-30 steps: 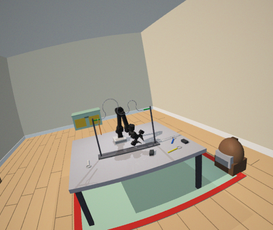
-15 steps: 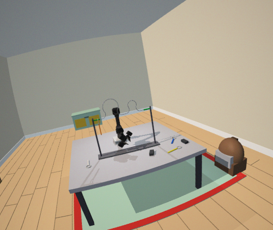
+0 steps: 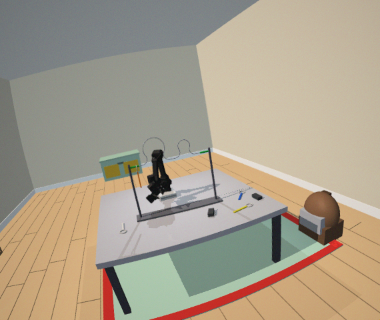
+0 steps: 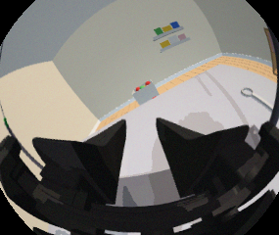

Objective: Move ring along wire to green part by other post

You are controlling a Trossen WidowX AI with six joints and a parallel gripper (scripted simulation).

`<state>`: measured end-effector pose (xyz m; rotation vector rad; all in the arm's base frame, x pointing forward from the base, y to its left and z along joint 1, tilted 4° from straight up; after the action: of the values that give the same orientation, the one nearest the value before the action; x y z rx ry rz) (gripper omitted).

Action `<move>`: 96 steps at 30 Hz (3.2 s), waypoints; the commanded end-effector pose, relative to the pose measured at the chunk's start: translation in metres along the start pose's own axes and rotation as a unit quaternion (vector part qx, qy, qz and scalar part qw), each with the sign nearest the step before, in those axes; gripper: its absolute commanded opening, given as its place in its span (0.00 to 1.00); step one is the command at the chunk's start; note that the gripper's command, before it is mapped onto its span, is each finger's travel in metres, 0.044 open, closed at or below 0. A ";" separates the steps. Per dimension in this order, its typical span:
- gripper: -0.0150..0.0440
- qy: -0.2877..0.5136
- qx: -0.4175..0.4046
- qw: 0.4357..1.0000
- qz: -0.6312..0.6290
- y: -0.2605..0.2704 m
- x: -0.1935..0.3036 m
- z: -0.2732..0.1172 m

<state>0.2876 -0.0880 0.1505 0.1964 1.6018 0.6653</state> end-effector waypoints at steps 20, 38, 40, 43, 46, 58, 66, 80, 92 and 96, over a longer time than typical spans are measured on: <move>0.53 -0.064 0.064 0.964 -0.248 -0.054 -0.048 -0.154; 0.53 -0.068 0.070 0.960 -0.264 -0.032 -0.100 -0.119; 0.53 -0.068 0.070 0.960 -0.264 -0.032 -0.100 -0.119; 0.53 -0.068 0.070 0.960 -0.264 -0.032 -0.101 -0.118; 0.53 -0.069 0.070 0.960 -0.264 -0.033 -0.101 -0.116; 0.53 -0.070 0.069 0.959 -0.264 -0.036 -0.106 -0.098; 0.53 -0.071 0.069 0.959 -0.264 -0.038 -0.109 -0.086; 0.53 -0.072 0.069 0.959 -0.264 -0.039 -0.113 -0.064; 0.53 -0.072 0.069 0.959 -0.265 -0.040 -0.115 -0.048; 0.53 -0.072 0.069 0.959 -0.265 -0.040 -0.115 -0.048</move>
<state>0.2684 -0.1910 0.2286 -0.0854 1.4711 0.1274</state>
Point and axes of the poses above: the point midway between the two fingers, 35 mm back from their tips, its own z axis out along the fingers, its own y axis across the jaws, x = y × z, the point moved 10 cm from there along -z, back along the fingers, and after that the axes turned 2 degrees about z, right-handed, at the moved point
